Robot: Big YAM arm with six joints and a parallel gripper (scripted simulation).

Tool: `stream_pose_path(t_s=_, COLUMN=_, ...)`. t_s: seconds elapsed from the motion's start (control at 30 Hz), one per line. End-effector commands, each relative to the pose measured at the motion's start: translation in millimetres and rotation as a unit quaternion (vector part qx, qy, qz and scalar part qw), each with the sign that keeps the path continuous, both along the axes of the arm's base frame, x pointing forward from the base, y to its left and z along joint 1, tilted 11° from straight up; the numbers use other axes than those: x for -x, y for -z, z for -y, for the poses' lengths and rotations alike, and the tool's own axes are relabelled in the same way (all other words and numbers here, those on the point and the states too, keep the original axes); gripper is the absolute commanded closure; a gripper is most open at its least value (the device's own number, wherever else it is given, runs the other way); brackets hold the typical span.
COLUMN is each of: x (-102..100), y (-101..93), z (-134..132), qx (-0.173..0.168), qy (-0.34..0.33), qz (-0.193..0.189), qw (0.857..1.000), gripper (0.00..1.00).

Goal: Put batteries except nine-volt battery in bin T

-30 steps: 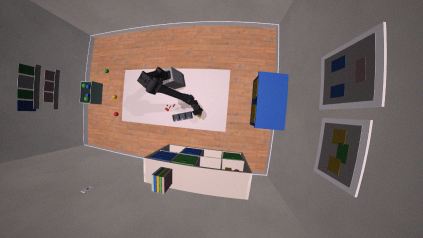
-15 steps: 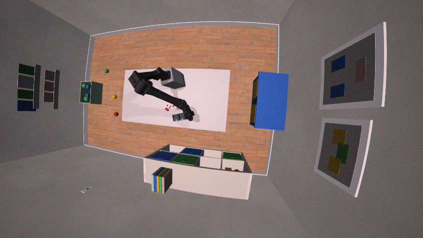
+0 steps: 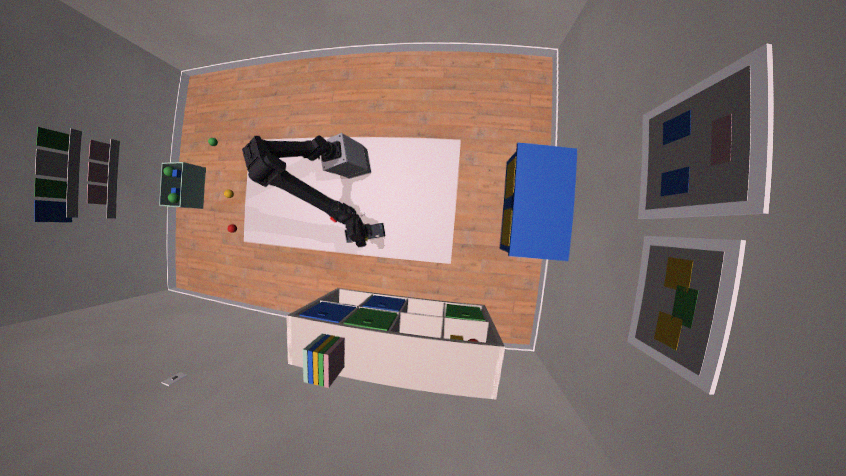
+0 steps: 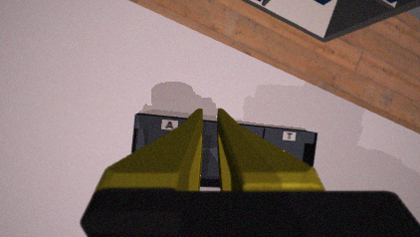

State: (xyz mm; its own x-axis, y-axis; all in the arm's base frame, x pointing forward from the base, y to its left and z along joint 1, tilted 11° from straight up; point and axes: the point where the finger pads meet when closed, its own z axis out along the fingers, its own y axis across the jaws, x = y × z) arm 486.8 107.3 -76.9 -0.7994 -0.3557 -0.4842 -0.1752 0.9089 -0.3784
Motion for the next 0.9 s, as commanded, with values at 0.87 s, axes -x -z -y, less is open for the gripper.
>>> stream_pose_path(t_s=0.87, x=110, y=-42.0, z=157, qx=-0.068, qy=0.184, qz=-0.177, qw=0.964, gripper=0.91)
